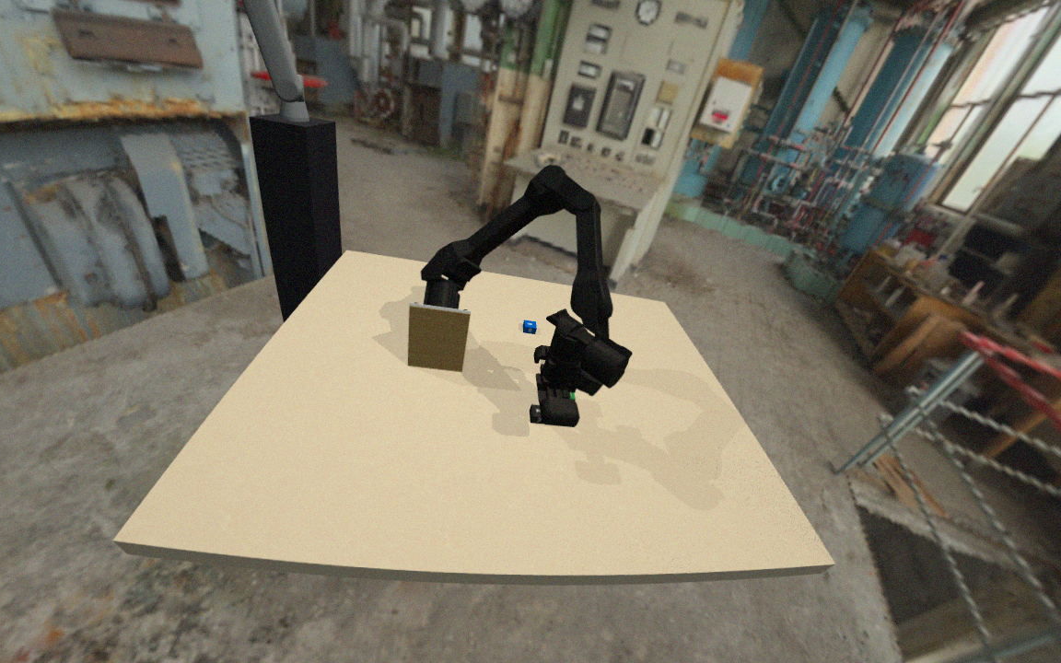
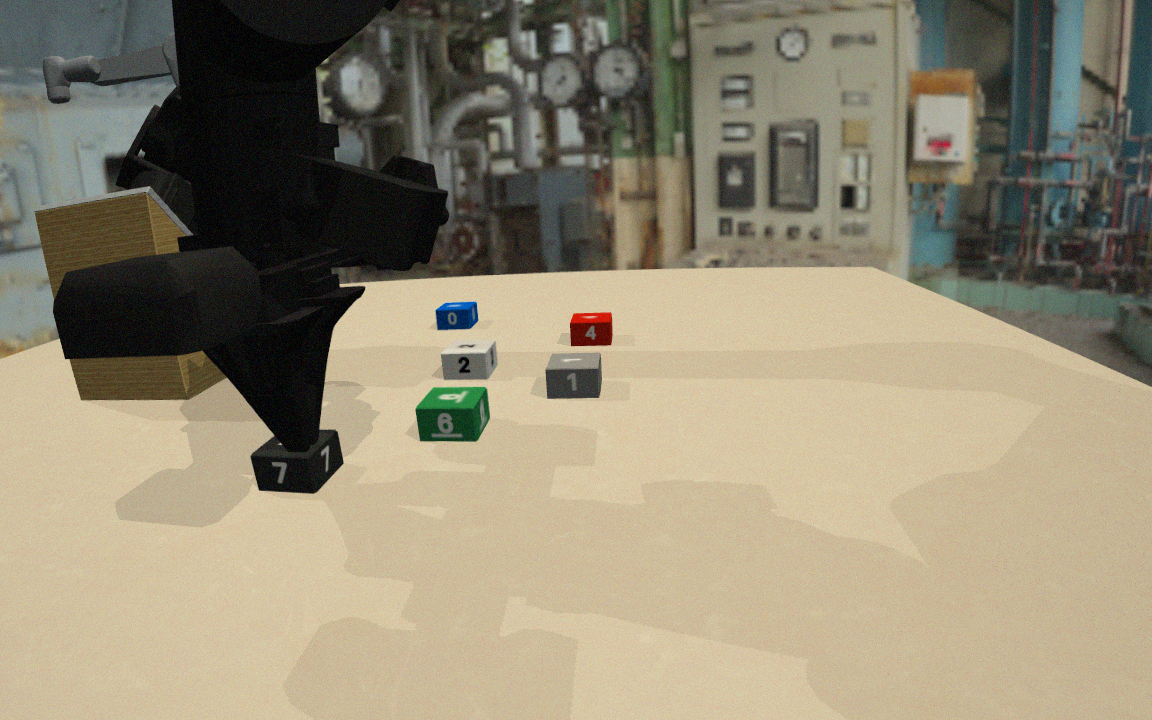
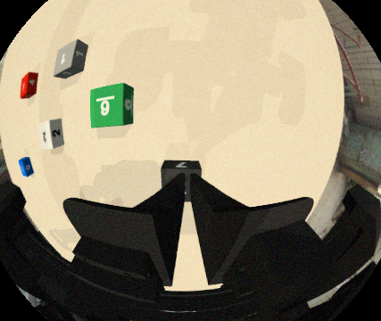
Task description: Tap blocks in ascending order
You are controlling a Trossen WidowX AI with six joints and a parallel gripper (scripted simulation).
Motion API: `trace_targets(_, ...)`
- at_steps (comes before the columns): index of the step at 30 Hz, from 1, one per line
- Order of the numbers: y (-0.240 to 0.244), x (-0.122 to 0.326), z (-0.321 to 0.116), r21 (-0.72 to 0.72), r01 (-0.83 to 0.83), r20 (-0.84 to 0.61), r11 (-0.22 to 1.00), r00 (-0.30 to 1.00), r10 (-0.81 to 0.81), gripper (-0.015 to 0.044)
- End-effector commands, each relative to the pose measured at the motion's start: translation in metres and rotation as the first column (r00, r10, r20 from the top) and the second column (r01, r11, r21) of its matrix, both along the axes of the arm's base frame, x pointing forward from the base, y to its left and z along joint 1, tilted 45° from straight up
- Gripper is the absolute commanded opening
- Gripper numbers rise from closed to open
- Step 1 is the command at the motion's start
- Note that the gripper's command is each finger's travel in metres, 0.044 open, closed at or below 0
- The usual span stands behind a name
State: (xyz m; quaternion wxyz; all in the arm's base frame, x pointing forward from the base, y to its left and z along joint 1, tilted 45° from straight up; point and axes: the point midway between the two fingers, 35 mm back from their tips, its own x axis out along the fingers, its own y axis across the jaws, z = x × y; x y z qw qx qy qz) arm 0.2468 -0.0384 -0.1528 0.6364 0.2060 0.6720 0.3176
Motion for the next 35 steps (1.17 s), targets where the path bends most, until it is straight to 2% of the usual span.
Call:
trace_targets(1,-0.016,0.002,0.017,0.002,0.003,-0.001,1.0,1.0,-0.003,0.002)
trace_targets(5,-0.018,0.002,0.02,0.003,0.003,-0.001,1.0,1.0,-0.003,0.002)
trace_targets(8,-0.01,0.015,0.04,-0.011,0.006,-0.002,1.0,1.0,-0.006,0.0099)
trace_targets(14,0.04,0.049,0.127,-0.044,0.016,0.002,0.999,1.0,-0.016,0.0256)
trace_targets(20,0.102,0.047,0.214,-0.04,0.02,0.007,0.999,1.0,-0.02,0.04)
trace_targets(28,0.177,-0.013,0.318,0.01,0.007,-0.003,1.0,1.0,-0.007,0.04)
trace_targets(35,0.184,-0.025,0.33,0.02,0.003,-0.007,1.0,1.0,-0.003,0.04)
